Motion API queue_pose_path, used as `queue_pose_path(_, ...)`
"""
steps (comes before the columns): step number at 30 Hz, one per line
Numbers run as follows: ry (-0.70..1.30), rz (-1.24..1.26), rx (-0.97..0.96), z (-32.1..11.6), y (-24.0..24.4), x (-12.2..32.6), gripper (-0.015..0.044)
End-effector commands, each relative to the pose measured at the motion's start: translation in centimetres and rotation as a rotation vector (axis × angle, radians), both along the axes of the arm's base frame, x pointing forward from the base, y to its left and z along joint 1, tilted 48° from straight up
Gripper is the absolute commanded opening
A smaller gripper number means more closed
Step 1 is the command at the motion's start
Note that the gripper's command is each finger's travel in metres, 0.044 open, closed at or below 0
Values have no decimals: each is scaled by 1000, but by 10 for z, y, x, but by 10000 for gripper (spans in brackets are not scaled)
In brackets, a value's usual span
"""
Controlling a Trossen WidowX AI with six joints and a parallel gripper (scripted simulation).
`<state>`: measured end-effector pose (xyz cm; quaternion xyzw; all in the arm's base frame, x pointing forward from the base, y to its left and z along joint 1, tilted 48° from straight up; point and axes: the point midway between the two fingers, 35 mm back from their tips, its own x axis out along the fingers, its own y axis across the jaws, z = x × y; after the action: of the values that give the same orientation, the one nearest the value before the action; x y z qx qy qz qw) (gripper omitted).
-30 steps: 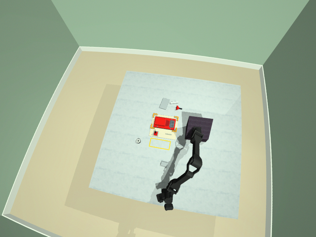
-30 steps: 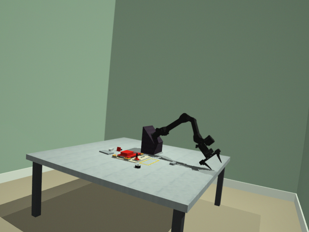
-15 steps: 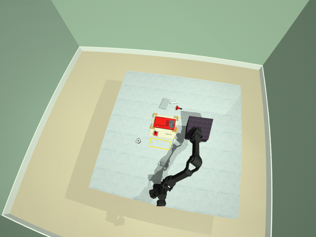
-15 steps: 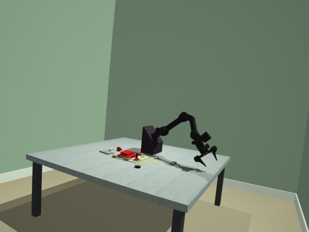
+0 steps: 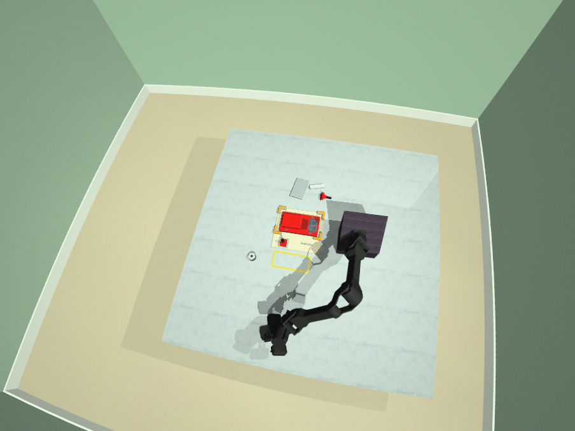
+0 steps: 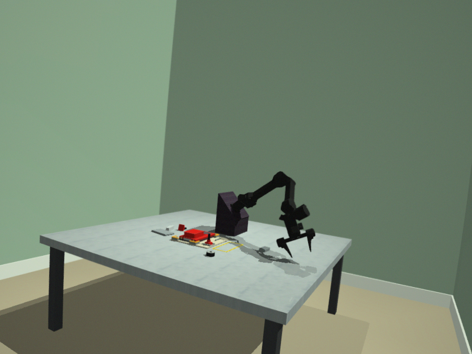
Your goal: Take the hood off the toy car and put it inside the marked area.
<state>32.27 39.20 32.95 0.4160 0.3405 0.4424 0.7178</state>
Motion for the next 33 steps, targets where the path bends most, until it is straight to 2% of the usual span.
queue_pose_path(1,-32,-59,-79,-24,-17,20,440)
queue_pose_path(20,43,-125,-500,-172,-133,112,440)
queue_pose_path(28,151,-146,-618,-228,-197,126,440)
queue_pose_path(33,190,-142,-662,-247,-218,124,440)
